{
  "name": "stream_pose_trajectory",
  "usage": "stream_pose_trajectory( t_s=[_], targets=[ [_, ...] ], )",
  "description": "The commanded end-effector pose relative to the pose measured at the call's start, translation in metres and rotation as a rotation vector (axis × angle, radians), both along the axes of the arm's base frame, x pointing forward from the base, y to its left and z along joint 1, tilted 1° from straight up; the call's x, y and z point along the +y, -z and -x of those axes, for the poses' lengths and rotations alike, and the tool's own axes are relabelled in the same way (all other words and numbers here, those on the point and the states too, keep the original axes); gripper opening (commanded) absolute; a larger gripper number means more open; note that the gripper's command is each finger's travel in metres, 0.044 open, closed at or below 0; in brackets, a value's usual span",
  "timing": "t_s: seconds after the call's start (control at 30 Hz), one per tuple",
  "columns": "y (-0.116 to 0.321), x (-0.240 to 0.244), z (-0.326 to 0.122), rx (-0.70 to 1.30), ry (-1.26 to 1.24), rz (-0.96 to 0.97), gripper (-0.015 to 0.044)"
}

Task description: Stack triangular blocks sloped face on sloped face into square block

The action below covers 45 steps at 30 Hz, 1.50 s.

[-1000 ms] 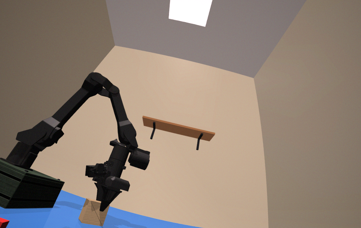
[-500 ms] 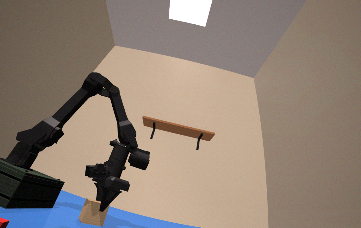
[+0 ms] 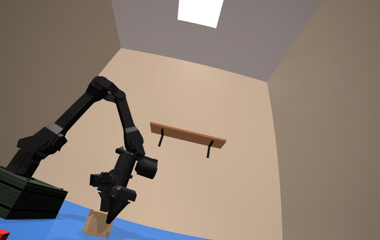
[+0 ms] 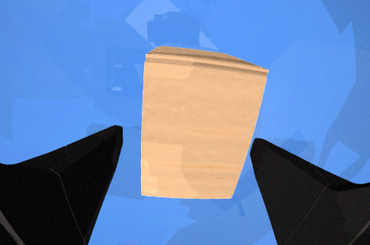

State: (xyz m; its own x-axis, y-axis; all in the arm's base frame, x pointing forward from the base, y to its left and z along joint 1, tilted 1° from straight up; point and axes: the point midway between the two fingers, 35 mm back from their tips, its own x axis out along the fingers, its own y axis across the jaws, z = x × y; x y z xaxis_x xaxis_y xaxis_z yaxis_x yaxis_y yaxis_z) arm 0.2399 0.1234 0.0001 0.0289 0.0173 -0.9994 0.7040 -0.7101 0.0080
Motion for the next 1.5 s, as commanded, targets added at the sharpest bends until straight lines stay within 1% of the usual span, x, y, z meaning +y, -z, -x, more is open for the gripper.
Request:
stream_pose_trajectory(
  t_s=[0.0, 0.03, 0.27, 0.33, 0.5, 0.57, 1.47],
  targets=[
    [0.000, 0.000, 0.000, 0.000, 0.000, 0.000, 0.0420],
    [0.000, 0.000, 0.000, 0.000, 0.000, 0.000, 0.0440],
    [-0.003, 0.000, -0.001, 0.000, 0.000, 0.000, 0.0440],
    [-0.022, 0.002, -0.003, 0.000, 0.000, 0.000, 0.0440],
    [-0.100, -0.001, 0.001, -0.001, 0.000, -0.001, 0.0440],
    [-0.111, -0.002, 0.003, 0.000, 0.000, -0.001, 0.0440],
    [-0.106, 0.000, -0.001, -0.014, 0.001, -0.008, 0.0440]
  ],
)
